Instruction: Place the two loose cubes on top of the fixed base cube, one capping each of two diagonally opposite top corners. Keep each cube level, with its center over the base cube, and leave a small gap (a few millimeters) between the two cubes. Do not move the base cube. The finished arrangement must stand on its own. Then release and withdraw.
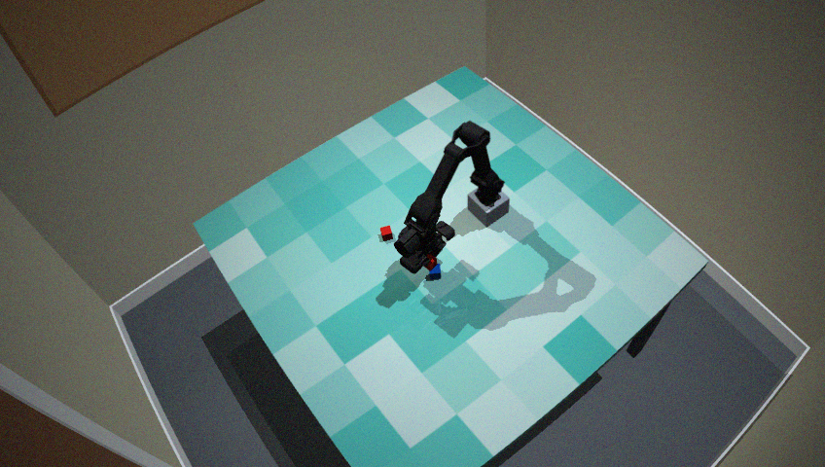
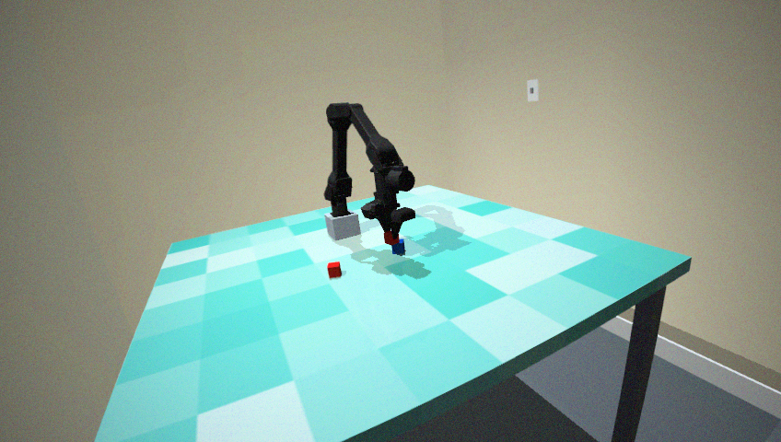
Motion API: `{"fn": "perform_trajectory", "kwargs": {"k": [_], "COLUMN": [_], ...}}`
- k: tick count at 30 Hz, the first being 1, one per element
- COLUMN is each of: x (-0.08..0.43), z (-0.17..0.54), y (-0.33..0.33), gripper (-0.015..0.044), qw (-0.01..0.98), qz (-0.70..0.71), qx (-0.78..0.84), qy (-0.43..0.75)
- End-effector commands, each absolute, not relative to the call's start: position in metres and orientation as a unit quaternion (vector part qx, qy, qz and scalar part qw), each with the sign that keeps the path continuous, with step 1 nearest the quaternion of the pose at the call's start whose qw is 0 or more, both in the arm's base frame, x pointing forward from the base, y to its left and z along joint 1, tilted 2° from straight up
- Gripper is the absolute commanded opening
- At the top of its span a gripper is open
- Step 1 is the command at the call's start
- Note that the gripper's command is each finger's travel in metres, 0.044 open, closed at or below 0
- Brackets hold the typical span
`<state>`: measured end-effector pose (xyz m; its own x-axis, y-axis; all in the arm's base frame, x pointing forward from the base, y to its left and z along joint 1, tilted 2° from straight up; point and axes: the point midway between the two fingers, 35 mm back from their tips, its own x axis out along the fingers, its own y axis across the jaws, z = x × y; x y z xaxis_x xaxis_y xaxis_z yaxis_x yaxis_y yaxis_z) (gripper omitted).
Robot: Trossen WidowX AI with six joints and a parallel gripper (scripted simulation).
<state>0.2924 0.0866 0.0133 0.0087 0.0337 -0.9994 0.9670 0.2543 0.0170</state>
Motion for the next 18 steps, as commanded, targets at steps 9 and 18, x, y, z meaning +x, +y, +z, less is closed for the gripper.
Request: {"fn": "perform_trajectory", "kwargs": {"k": [9,18], "x": [0.2925,0.2924], "z": [0.0129,0.0187], "y": [0.0874,0.0866], "gripper": [0.0157,0.0205], "qw": [0.554,0.555], "qz": [-0.420,-0.420], "qx": [0.445,0.444], "qy": [0.565,0.565]}}
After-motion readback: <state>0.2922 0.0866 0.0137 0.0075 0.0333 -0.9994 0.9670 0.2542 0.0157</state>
